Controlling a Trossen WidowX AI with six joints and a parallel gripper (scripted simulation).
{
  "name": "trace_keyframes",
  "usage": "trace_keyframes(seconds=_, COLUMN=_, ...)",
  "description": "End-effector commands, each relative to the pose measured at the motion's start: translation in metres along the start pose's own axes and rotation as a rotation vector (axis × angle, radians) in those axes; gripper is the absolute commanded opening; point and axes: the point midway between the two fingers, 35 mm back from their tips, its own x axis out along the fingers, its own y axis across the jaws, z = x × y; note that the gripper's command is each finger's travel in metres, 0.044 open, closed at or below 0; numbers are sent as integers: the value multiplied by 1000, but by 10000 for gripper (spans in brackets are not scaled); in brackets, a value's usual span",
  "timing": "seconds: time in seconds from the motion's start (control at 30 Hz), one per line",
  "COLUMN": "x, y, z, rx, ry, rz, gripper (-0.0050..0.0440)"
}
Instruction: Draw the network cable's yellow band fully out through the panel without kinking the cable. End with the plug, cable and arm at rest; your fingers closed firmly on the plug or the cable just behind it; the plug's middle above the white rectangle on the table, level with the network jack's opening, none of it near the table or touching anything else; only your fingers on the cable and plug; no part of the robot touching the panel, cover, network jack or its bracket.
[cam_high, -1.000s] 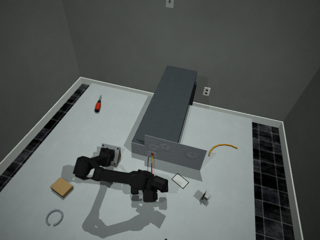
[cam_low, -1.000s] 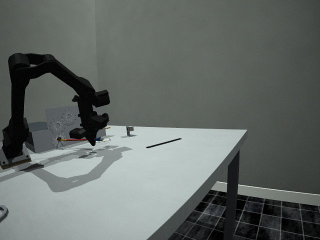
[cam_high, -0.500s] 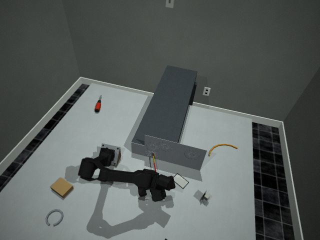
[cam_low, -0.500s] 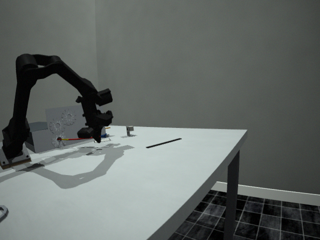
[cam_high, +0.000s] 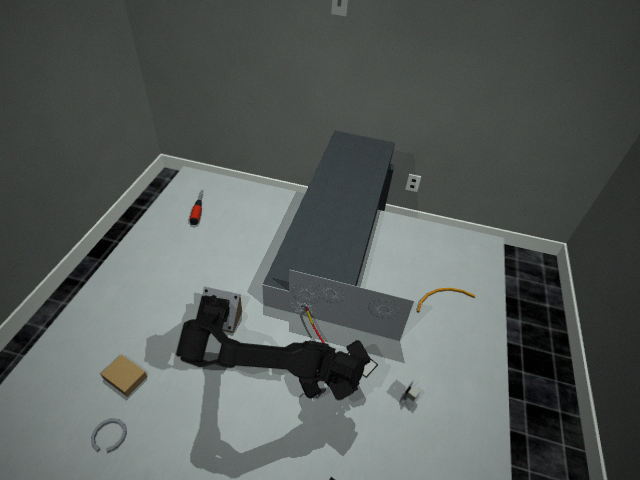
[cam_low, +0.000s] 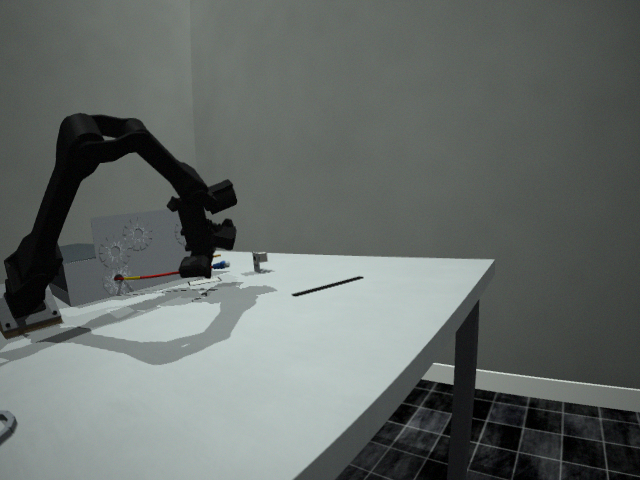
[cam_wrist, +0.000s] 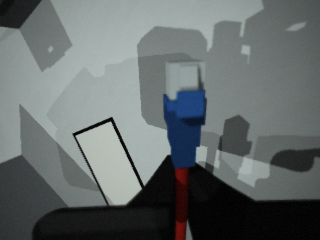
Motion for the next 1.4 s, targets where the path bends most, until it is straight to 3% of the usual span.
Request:
trace_keyframes(seconds=0.0, x=0, y=11, z=8, rx=-26, ry=-4, rz=39, gripper=-50)
trace_keyframes(seconds=0.23, x=4, y=20, z=5, rx=-66, ry=25, rz=59, gripper=-50)
trace_keyframes(seconds=0.63, x=31, y=79, z=-9, rx=-299, ry=173, rz=225, gripper=-50)
trace_keyframes(seconds=0.9, x=37, y=91, z=-12, rx=-347, ry=202, rz=265, gripper=-50)
trace_keyframes(seconds=1.37, x=32, y=85, z=-24, rx=-341, ry=196, rz=264, gripper=-50)
